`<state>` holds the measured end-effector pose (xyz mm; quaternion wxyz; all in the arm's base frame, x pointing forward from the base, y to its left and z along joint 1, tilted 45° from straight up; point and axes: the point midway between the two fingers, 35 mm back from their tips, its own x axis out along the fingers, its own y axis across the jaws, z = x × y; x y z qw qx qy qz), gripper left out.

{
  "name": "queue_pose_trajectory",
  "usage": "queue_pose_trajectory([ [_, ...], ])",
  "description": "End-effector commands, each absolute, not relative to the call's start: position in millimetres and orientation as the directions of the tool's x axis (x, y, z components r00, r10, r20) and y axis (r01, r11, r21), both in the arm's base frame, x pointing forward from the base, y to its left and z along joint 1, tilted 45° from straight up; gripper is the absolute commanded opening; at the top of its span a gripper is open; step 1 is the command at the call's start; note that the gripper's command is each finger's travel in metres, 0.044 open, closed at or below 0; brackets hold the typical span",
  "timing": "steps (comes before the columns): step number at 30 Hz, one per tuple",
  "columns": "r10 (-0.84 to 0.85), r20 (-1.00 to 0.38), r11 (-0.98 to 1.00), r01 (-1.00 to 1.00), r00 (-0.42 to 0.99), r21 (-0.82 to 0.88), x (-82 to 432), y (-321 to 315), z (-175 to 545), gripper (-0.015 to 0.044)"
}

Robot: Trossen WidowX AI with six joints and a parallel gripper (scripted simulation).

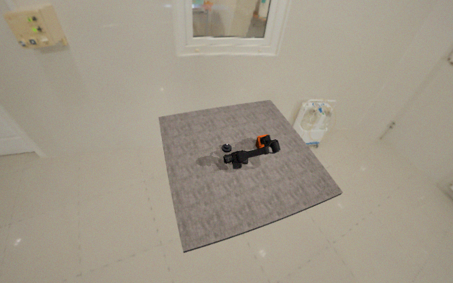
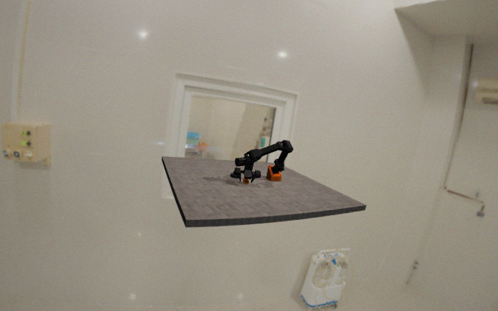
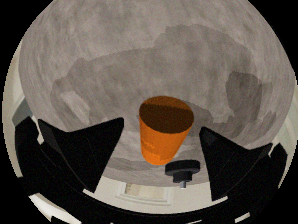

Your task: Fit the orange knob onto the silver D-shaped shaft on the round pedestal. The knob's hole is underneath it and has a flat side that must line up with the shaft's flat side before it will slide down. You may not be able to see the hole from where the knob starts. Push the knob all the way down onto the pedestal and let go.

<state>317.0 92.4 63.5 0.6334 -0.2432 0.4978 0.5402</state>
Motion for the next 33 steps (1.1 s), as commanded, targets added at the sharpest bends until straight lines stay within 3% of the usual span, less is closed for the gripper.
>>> queue_pose_trajectory([
  [1, 0.446, -0.892, 0.302, -0.924, -0.080, 0.234, 316.5, 93.5, 62.3, 0.0309],
  [4, 0.446, -0.892, 0.302, -0.924, -0.080, 0.234, 316.5, 93.5, 62.3, 0.0240],
  [11, 0.446, -0.892, 0.302, -0.924, -0.080, 0.234, 316.5, 93.5, 62.3, 0.0240],
  [24, 0.451, -0.889, 0.301, -0.925, -0.078, 0.234, 316.3, 92.9, 62.3, 0.0179],
  [33, 0.577, -0.817, 0.298, -0.926, -0.019, 0.232, 313.0, 82.6, 61.4, 0.0179],
])
